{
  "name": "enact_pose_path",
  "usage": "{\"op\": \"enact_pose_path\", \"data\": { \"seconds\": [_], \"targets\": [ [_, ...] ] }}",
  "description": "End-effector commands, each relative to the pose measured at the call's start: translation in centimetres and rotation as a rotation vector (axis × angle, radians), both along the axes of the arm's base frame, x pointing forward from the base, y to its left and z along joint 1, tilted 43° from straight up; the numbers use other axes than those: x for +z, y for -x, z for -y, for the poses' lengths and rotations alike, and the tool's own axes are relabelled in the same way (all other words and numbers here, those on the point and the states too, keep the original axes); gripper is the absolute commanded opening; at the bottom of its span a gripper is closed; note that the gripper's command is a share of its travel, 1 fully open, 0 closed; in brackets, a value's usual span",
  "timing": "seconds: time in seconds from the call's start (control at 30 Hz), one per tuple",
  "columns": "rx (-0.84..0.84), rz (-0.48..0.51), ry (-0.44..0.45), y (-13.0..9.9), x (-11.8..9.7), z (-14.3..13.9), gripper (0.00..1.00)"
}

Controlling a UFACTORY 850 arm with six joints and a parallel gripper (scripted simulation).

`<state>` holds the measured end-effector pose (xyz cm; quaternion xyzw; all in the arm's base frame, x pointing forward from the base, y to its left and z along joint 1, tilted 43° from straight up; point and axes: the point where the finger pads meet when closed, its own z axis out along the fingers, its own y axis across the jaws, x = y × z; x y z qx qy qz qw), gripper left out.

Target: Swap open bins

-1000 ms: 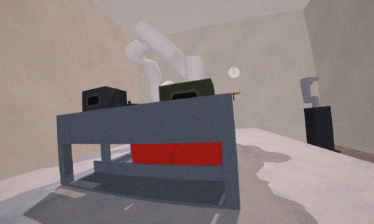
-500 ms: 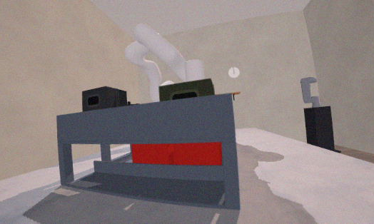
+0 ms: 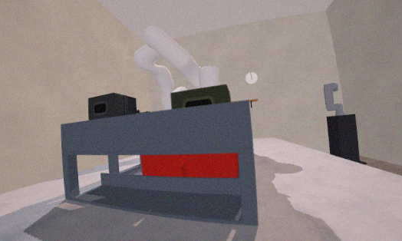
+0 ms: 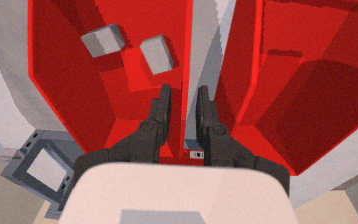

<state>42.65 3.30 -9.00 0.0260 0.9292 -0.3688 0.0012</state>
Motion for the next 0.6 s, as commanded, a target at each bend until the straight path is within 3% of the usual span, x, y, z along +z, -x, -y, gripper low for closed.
{"op": "enact_pose_path", "data": {
  "seconds": [0.0, 0.33, 0.37, 0.57],
  "targets": [
    [0.001, 0.001, -0.001, -0.07, 0.01, -0.05, 0.26],
    [0.001, 0.001, -0.001, -0.07, 0.01, -0.05, 0.26],
    [0.001, 0.001, -0.001, -0.07, 0.01, -0.05, 0.0],
    [0.001, 0.001, -0.001, -0.07, 0.01, -0.05, 0.0]
  ]
}}
